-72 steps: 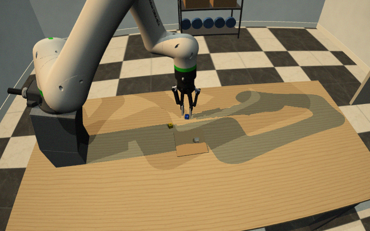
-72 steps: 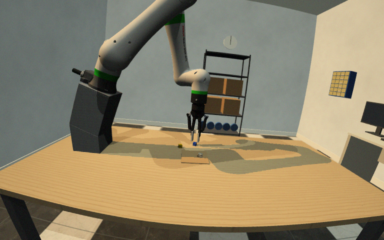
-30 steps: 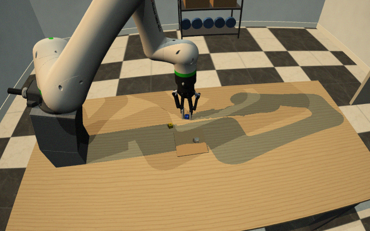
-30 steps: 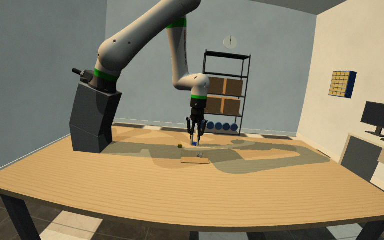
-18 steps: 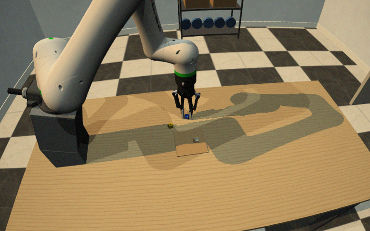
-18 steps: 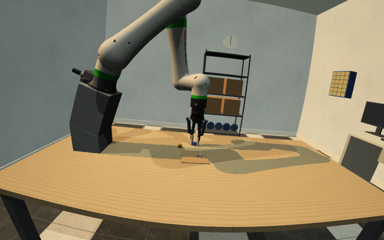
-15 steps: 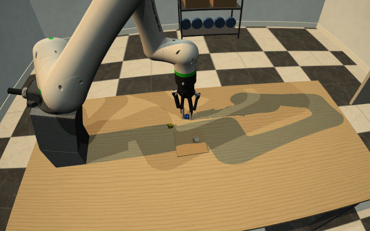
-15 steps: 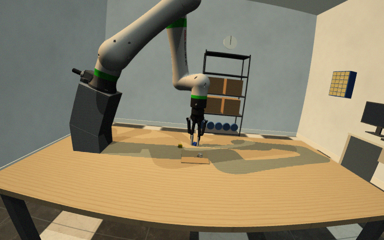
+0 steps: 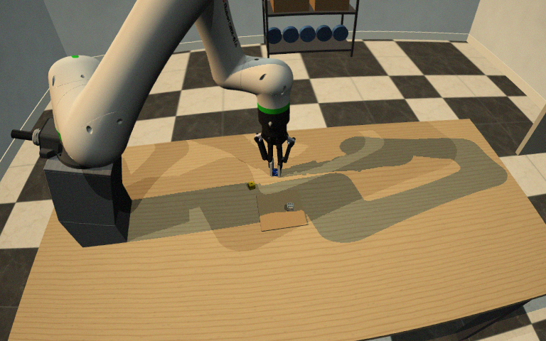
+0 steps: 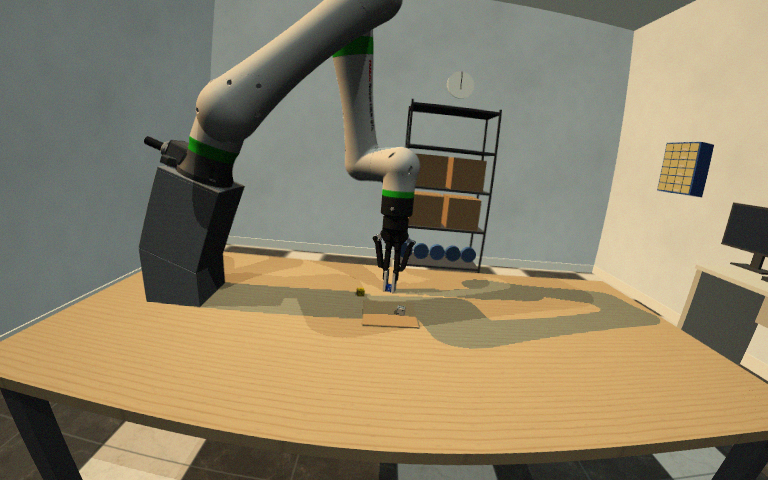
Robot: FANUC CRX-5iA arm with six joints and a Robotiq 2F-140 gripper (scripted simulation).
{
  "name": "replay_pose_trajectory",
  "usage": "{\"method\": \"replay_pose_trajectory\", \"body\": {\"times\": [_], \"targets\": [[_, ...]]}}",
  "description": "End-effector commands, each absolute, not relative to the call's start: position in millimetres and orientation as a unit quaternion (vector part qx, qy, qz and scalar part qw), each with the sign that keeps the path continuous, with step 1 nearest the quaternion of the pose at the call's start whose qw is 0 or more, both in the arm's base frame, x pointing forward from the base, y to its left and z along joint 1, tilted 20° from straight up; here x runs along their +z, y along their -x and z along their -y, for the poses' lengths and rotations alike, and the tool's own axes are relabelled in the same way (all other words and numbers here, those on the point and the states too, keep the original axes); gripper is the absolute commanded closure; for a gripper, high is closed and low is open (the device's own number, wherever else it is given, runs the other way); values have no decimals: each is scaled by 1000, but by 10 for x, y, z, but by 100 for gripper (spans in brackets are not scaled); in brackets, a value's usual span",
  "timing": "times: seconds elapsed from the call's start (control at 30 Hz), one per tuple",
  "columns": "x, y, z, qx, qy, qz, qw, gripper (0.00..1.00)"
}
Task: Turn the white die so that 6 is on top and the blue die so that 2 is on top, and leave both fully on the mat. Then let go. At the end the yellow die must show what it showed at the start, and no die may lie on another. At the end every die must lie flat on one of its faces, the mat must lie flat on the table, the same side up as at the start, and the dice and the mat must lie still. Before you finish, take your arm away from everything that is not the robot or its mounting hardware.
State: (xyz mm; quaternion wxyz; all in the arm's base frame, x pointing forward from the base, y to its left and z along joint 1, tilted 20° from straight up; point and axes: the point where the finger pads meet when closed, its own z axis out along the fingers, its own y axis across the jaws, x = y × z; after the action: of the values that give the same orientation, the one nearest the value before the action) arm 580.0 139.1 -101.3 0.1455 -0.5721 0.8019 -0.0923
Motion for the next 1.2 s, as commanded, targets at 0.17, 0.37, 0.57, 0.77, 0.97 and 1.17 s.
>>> {"method": "replay_pose_trajectory", "body": {"times": [0.17,0.37,0.57,0.77,0.97,1.17], "targets": [[-1012,-5801,-1391,-92,572,-802,146,91],[-1012,-5801,-1391,-92,572,-802,146,91],[-1012,-5801,-1391,-92,572,-802,146,91],[-1012,-5801,-1391,-92,572,-802,146,91],[-1008,-5799,-1391,-92,572,-802,146,91],[-820,-5731,-1387,-92,572,-802,146,91]]}}
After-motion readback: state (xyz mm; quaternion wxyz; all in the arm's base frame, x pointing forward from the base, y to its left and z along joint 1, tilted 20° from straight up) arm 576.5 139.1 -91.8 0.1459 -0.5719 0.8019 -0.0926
